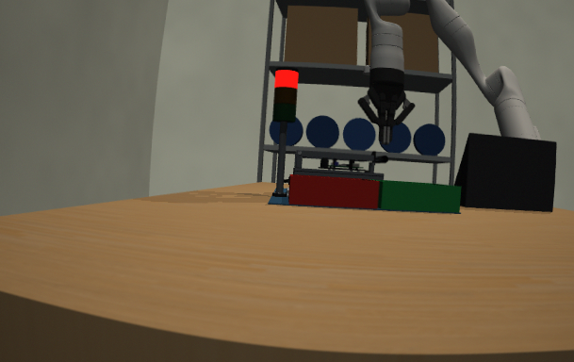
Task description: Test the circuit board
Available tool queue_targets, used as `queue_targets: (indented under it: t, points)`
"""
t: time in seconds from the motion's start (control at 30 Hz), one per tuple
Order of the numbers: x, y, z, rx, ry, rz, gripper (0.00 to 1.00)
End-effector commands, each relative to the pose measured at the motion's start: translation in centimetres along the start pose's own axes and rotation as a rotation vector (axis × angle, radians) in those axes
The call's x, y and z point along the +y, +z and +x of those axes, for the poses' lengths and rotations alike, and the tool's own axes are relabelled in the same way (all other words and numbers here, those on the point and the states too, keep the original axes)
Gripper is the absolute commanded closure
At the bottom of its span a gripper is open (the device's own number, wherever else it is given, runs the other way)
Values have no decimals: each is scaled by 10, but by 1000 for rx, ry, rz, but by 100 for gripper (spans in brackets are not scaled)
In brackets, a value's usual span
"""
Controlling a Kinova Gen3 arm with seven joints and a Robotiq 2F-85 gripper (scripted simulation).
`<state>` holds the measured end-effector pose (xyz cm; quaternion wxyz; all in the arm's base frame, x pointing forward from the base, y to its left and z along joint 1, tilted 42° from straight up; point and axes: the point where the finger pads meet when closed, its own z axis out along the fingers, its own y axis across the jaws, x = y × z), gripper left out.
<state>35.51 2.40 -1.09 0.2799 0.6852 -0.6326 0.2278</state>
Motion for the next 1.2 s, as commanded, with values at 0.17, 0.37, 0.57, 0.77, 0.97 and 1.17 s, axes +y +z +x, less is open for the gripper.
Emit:
queue_targets:
  t: [0.17, 0.37, 0.57, 0.77, 0.97, 1.17]
  points:
    - [0, -1, 0, -1, 0, 2, 100]
    - [0, 4, 0, -1, 0, 2, 100]
    - [-1, 16, -1, -1, 0, 2, 100]
    - [-1, 23, -1, -1, 0, 2, 100]
    - [-1, 25, -1, -1, 0, 2, 100]
    - [-1, 25, -1, -1, 0, 2, 100]
